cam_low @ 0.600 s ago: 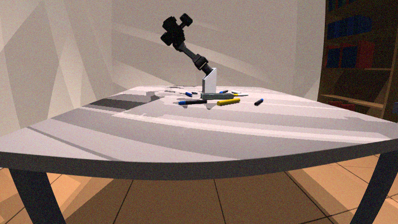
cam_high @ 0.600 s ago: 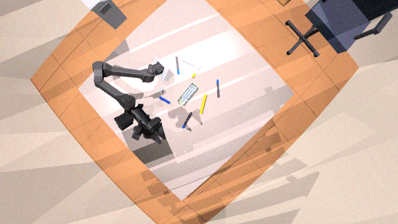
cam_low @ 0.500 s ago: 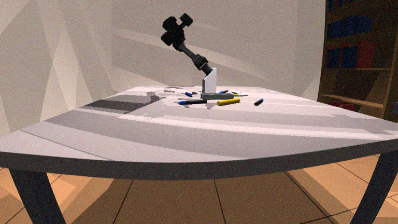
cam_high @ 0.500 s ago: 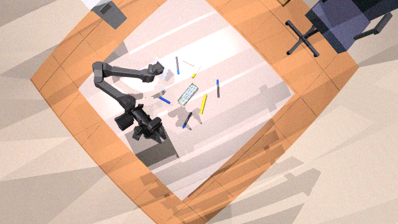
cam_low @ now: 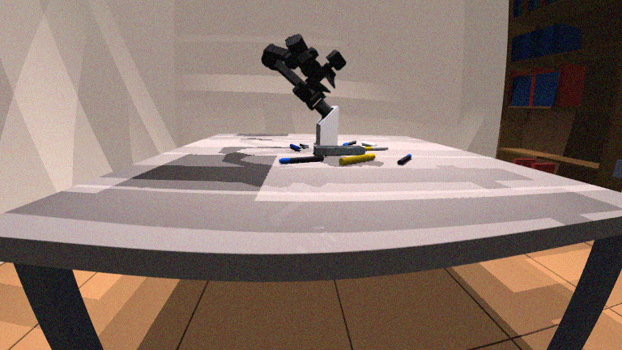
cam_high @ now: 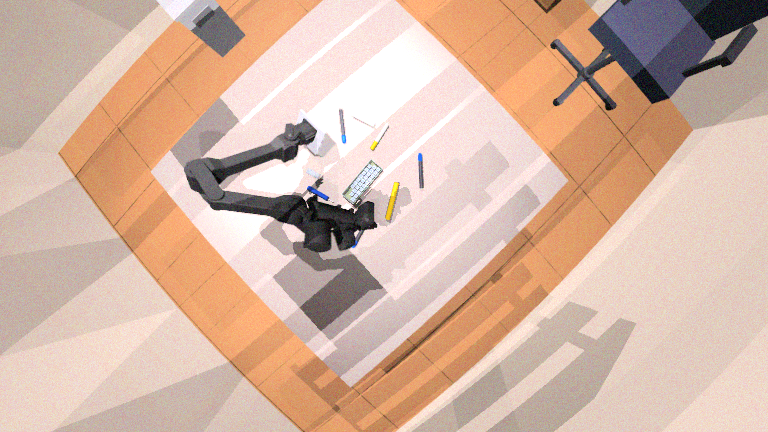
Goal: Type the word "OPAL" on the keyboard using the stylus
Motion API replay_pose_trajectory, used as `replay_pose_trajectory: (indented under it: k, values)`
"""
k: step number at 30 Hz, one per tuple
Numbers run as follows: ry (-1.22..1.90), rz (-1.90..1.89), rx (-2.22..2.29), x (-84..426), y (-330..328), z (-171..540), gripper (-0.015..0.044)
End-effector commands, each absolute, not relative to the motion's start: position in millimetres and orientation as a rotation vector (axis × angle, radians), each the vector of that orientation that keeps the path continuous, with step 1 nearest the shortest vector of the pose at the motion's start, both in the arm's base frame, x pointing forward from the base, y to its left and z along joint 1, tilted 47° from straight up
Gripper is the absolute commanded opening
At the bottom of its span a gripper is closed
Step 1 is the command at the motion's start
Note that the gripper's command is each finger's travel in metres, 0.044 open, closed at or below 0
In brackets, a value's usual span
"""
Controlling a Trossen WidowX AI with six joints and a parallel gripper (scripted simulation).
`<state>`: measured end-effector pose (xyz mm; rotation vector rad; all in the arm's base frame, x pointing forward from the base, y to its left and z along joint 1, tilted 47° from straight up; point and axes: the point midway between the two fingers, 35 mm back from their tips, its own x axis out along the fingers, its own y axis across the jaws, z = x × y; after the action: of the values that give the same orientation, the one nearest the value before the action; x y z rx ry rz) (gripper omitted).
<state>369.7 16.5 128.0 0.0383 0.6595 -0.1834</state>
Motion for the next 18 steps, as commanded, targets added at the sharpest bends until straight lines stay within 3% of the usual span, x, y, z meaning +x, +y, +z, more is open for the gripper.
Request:
replay_pose_trajectory:
  k: [1,11,18]
  values:
    - [0.922,-0.293,-0.055,353.0,17.2,53.0,0.0000]
    - [1.373,-0.514,-0.481,278.0,3.4,-62.9,0.0000]
    - [1.477,-0.575,-0.684,249.1,-6.7,-85.5,0.0000]
